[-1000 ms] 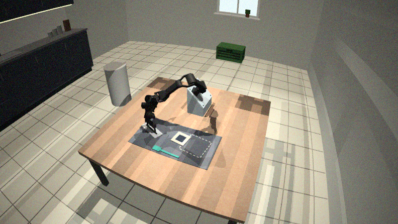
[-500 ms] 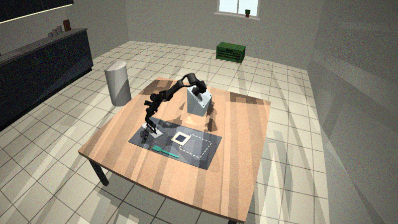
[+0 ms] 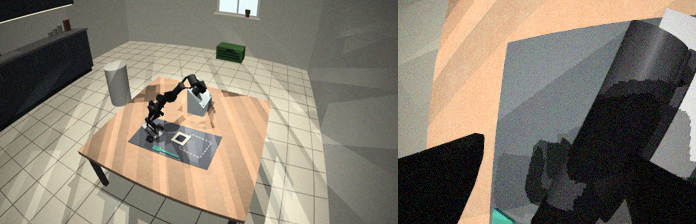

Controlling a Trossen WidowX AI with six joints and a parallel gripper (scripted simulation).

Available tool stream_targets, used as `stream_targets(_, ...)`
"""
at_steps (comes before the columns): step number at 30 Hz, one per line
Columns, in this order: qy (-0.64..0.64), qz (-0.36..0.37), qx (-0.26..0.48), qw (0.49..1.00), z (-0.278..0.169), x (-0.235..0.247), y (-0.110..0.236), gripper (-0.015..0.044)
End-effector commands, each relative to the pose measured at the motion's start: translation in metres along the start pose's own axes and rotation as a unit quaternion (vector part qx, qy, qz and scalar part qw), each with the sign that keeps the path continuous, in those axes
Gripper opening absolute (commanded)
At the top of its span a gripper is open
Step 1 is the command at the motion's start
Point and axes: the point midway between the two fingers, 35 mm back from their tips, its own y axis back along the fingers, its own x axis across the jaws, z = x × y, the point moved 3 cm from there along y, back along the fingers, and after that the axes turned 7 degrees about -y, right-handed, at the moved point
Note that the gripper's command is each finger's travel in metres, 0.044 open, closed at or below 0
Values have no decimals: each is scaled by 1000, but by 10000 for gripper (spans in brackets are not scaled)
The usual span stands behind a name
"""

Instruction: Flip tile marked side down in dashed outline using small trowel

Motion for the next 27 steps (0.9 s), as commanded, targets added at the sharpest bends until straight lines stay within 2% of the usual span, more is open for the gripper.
stream_targets(1, -76, 3, 7, 997, -9, -19, 4, 300)
stream_targets(5, -128, 9, 14, 992, -16, -28, 7, 300)
stream_targets(13, -130, 10, 14, 991, -16, -28, 7, 300)
stream_targets(27, -130, 9, 14, 991, -16, -26, -14, 300)
